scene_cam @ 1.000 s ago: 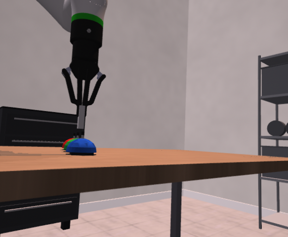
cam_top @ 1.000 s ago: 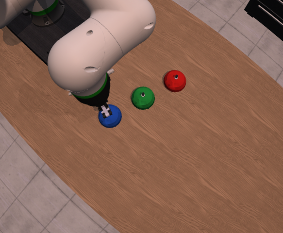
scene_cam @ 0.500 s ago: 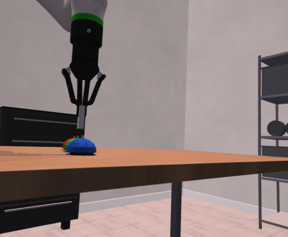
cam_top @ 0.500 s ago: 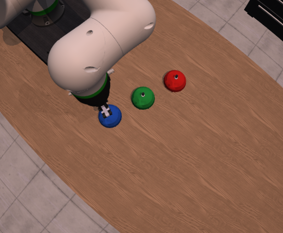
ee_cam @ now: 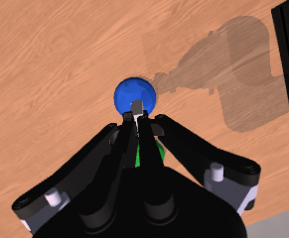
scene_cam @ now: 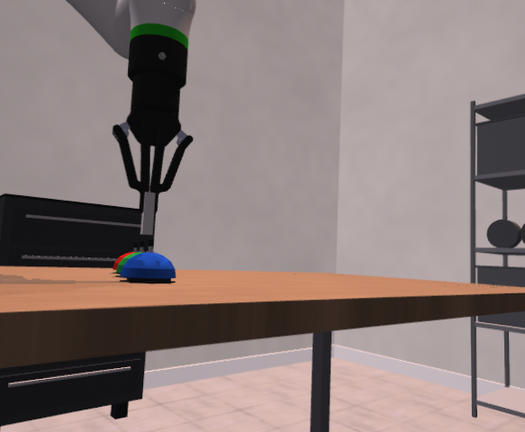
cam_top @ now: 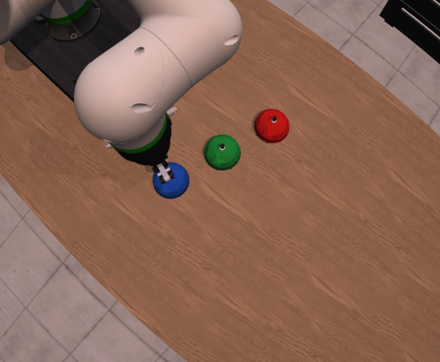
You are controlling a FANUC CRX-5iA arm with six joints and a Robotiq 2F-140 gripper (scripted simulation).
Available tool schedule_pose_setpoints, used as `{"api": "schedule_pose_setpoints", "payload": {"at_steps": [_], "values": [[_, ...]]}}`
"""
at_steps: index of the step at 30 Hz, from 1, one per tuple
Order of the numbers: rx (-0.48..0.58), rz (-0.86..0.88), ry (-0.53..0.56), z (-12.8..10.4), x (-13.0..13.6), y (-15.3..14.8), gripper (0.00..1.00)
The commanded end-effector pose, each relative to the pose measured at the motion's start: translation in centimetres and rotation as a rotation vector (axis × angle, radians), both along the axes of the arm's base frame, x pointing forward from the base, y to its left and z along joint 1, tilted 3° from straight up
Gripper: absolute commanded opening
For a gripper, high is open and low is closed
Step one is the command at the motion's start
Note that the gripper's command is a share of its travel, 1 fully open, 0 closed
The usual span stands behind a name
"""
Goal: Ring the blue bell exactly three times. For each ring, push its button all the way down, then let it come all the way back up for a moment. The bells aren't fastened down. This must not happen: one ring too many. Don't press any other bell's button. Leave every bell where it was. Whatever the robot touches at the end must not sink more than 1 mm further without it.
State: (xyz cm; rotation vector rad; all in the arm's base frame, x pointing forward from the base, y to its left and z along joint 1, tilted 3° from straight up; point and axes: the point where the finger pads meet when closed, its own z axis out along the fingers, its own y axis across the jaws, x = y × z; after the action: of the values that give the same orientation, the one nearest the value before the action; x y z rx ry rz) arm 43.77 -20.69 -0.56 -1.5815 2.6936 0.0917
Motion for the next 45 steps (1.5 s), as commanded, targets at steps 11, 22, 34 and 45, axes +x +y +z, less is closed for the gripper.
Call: {"api": "schedule_pose_setpoints", "payload": {"at_steps": [11,22,34,45], "values": [[0.0,0.0,0.0,-0.3,0.01,0.01,0.0],[0.0,0.0,0.0,-0.98,0.0,0.05,0.0],[0.0,0.0,0.0,-0.98,0.0,0.05,0.0],[0.0,0.0,0.0,-0.98,0.0,0.05,0.0]]}}
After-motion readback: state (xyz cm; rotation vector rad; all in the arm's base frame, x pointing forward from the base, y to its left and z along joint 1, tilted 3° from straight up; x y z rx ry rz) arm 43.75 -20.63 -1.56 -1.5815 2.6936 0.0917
